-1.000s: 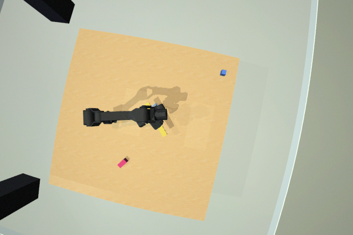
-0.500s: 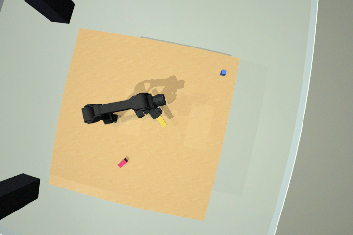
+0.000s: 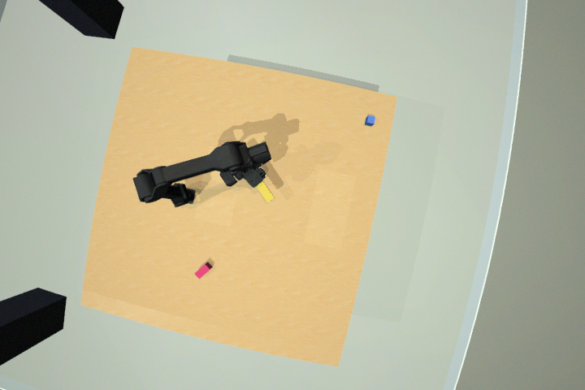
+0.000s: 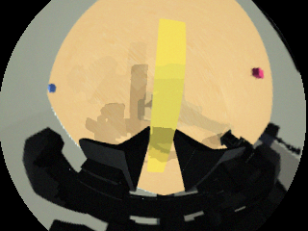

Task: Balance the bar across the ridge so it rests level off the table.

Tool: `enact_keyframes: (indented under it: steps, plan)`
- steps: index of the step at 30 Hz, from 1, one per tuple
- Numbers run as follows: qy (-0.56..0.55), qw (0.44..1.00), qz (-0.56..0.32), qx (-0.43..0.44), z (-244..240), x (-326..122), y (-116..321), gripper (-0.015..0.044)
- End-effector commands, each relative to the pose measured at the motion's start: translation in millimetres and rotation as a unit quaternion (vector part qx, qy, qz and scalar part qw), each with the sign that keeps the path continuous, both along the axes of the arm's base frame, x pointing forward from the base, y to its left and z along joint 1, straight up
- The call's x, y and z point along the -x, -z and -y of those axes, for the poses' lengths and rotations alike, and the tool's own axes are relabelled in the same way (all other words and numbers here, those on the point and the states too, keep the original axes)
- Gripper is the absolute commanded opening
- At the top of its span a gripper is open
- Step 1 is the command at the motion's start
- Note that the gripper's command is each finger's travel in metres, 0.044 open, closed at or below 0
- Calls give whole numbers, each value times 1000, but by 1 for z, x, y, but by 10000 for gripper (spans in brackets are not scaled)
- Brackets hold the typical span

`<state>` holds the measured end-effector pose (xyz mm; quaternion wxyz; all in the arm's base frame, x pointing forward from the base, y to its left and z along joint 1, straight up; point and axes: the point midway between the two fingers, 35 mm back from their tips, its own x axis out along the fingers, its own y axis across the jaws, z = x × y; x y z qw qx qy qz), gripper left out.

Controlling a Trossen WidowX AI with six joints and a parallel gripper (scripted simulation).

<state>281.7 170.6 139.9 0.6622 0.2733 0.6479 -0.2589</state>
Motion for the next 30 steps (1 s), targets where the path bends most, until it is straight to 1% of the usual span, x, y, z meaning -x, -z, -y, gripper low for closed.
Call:
enact_keyframes:
  steps: [1, 22, 30]
  plan:
    - [2, 1000, -1, -2, -2, 1, 4, 0]
    - [1, 1000, -1, -2, -1, 0, 39, 0]
    - [1, 1000, -1, -2, -1, 0, 40, 0]
